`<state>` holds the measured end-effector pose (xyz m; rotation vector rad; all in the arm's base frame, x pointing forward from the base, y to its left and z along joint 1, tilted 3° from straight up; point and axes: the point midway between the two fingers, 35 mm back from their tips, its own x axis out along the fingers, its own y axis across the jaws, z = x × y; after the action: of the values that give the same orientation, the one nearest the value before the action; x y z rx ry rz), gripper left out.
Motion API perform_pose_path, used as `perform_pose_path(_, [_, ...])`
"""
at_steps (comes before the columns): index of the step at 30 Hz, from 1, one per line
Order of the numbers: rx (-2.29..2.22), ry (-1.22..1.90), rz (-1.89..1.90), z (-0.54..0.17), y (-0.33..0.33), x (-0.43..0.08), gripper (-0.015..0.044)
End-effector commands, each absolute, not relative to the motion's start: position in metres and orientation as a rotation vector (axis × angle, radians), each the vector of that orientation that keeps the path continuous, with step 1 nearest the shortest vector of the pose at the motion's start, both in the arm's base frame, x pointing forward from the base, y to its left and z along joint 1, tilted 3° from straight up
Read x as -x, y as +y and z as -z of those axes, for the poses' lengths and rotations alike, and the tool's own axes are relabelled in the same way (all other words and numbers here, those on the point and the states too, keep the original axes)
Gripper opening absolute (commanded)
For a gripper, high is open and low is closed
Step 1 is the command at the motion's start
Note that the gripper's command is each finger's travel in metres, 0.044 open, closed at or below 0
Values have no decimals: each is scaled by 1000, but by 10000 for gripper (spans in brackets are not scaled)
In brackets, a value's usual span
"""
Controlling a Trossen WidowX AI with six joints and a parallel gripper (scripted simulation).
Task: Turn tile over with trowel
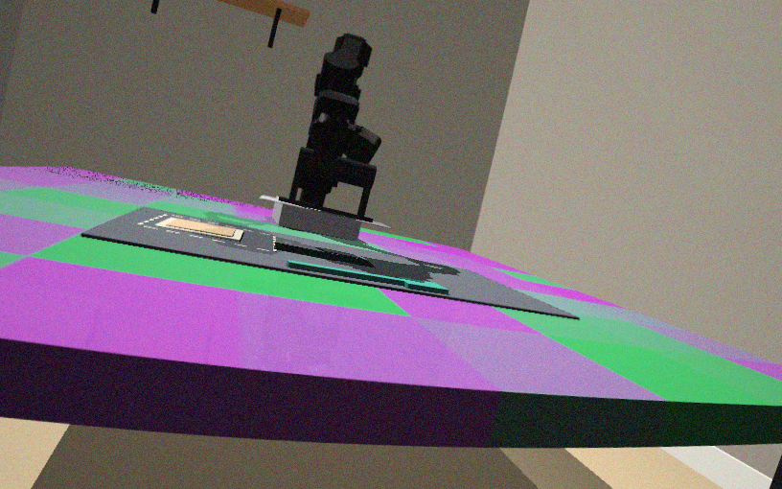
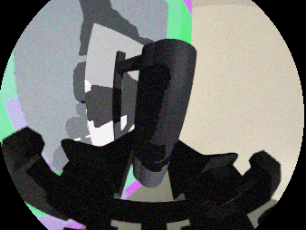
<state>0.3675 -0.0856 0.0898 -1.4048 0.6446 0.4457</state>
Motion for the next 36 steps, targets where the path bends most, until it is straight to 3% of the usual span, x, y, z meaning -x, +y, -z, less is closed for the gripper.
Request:
perform_pose_path(1, [1413, 623, -428, -106, -73, -374, 0])
perform_pose_path(12, [1410, 619, -426, -126, -37, -377, 0])
perform_pose_path(36, [1410, 619, -426, -126, -36, -377, 0])
